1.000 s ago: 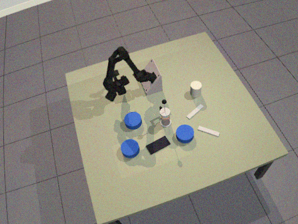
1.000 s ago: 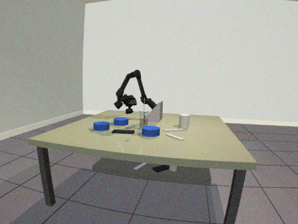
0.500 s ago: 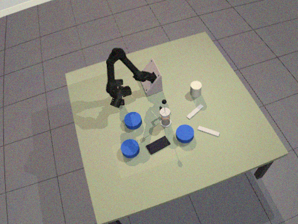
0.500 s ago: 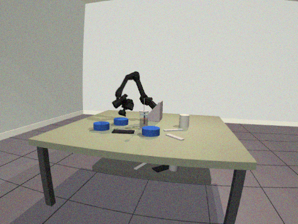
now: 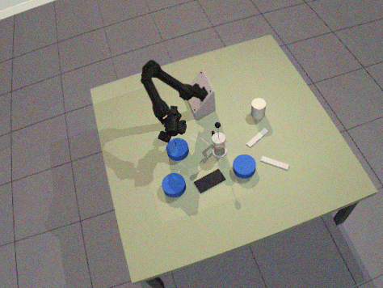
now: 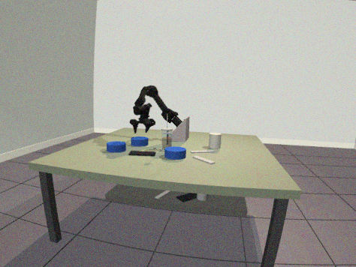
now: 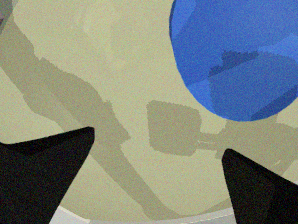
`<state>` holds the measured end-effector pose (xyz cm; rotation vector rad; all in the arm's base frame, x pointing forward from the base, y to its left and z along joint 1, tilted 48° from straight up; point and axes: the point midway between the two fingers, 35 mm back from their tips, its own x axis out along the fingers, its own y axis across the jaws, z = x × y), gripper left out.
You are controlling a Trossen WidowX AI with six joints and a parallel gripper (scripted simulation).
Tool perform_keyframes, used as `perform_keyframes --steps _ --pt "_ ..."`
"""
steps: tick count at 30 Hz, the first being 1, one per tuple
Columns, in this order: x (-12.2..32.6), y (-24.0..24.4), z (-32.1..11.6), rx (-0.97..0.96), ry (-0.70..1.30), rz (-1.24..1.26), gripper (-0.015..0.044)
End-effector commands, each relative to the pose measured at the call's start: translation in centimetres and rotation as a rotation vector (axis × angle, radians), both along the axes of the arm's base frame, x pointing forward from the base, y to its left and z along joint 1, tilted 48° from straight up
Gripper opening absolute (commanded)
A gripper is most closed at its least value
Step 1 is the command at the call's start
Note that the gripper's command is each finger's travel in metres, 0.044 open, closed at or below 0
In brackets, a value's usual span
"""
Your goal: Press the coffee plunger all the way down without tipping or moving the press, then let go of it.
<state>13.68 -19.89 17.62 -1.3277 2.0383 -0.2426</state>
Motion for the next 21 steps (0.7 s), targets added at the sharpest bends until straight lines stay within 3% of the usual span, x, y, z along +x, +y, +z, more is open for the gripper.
perform_keyframes --steps 1,12,21 --pt "4.0 2.2 0.2 -0.053 -0.192 0.079 0.0440" --pt "13.8 14.4 1.0 0.029 -0.869 0.309 0.0440" --pt "16.0 25.7 1.3 0.283 -1.291 0.389 0.0440"
